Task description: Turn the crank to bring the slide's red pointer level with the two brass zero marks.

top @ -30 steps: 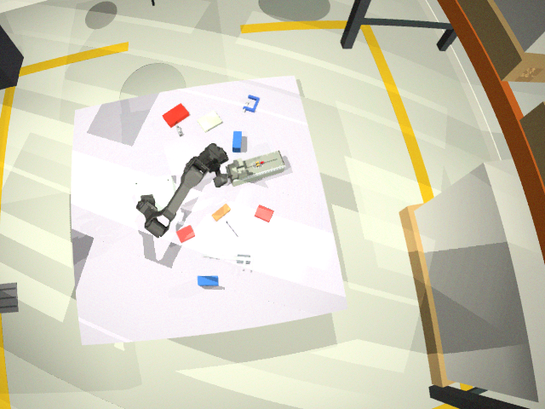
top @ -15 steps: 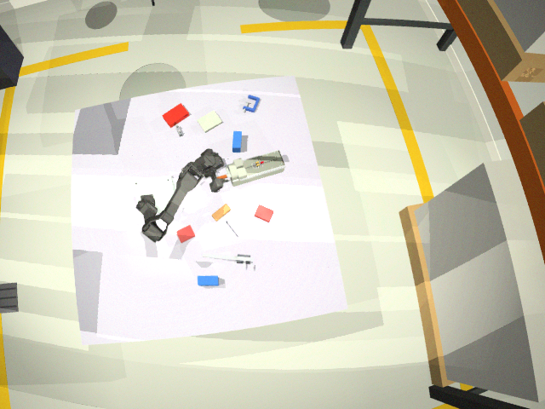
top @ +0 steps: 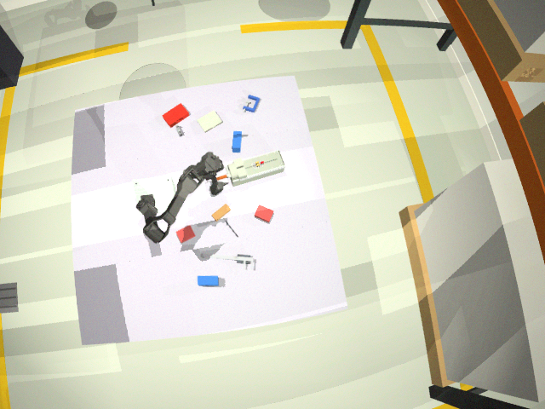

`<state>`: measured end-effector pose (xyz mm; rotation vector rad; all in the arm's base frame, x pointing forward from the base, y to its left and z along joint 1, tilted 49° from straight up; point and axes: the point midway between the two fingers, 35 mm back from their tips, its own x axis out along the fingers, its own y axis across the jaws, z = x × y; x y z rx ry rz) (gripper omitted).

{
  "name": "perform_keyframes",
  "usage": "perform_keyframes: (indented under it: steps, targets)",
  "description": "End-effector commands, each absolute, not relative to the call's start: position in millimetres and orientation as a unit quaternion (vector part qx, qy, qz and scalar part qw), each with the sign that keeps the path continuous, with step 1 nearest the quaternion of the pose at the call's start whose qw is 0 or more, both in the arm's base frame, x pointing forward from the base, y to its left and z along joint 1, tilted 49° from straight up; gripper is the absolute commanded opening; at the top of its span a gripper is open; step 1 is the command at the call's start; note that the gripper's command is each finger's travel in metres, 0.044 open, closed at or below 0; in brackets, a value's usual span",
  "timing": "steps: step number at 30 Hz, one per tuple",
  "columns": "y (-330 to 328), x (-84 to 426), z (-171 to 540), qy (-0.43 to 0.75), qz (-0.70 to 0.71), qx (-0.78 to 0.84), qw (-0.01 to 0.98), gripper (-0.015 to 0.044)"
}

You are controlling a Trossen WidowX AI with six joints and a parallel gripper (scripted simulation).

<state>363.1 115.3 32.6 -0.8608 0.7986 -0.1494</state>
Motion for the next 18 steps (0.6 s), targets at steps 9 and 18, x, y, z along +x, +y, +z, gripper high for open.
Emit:
perform_keyframes:
  steps: [9,18]
  targets:
    - [100.1,362.4,16.1,0.382,-0.068,-0.409,0.826,0.044]
    - [89.2,362.2,6.7,0.382,-0.068,-0.409,0.826,0.044]
